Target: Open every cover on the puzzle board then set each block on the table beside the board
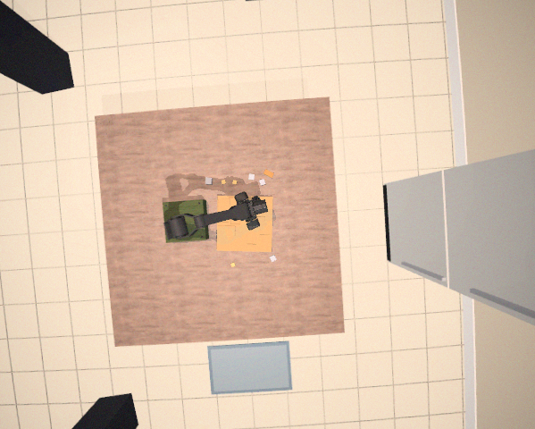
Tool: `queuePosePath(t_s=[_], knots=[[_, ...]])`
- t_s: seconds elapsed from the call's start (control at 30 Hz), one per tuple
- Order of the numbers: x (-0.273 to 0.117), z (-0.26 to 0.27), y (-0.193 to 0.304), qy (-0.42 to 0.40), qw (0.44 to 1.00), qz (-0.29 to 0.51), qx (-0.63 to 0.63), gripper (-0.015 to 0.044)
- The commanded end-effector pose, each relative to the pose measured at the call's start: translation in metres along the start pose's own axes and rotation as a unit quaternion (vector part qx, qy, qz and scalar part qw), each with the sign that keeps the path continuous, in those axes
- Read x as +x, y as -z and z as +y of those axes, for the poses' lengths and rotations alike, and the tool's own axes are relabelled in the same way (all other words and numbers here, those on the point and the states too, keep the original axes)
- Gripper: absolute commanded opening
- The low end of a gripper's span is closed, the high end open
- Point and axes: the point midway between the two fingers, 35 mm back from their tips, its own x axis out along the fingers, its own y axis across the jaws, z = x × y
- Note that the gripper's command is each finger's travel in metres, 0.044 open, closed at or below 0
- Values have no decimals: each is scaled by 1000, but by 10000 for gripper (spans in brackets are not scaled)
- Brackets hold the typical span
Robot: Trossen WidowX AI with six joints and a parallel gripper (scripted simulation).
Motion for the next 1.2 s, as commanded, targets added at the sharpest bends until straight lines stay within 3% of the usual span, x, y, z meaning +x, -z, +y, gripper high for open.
queuePosePath(t_s=[0.0,0.9,1.17], knots=[[6,1,3,-4,1000,8,2,144],[17,1,3,-4,1000,8,2,144],[12,0,1,0,1000,2,0,90]])
